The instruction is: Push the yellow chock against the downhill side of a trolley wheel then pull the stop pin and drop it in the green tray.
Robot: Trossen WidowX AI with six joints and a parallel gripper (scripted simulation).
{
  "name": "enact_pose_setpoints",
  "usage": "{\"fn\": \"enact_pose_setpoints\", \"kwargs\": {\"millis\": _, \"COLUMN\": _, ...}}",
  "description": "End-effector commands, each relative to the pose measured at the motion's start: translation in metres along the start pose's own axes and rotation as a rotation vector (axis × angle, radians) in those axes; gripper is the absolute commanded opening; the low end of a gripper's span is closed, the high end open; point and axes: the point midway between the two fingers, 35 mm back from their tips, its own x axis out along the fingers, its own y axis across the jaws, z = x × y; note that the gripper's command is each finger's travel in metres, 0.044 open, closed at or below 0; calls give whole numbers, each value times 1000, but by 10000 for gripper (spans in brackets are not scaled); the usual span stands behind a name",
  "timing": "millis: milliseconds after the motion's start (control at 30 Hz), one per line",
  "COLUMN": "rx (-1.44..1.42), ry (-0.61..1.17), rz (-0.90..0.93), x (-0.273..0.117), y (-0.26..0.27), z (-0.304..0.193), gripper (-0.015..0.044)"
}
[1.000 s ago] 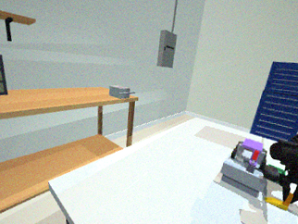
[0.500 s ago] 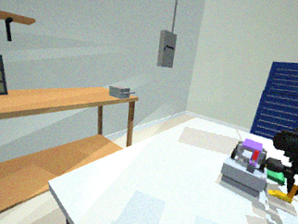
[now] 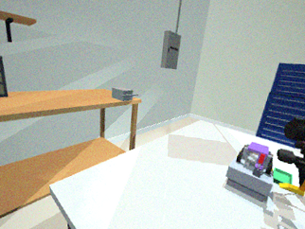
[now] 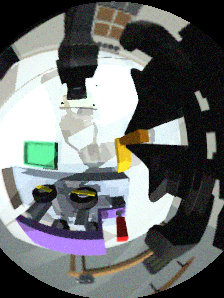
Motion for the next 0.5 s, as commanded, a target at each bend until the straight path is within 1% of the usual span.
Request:
{"fn": "enact_pose_setpoints", "kwargs": {"millis": 0, "rx": -3, "ry": 3, "rz": 1, "x": -14, "y": 0, "z": 0, "gripper": 0}}
{"fn": "enact_pose_setpoints", "kwargs": {"millis": 467, "rx": -3, "ry": 3, "rz": 1, "x": -59, "y": 0, "z": -2, "gripper": 0}}
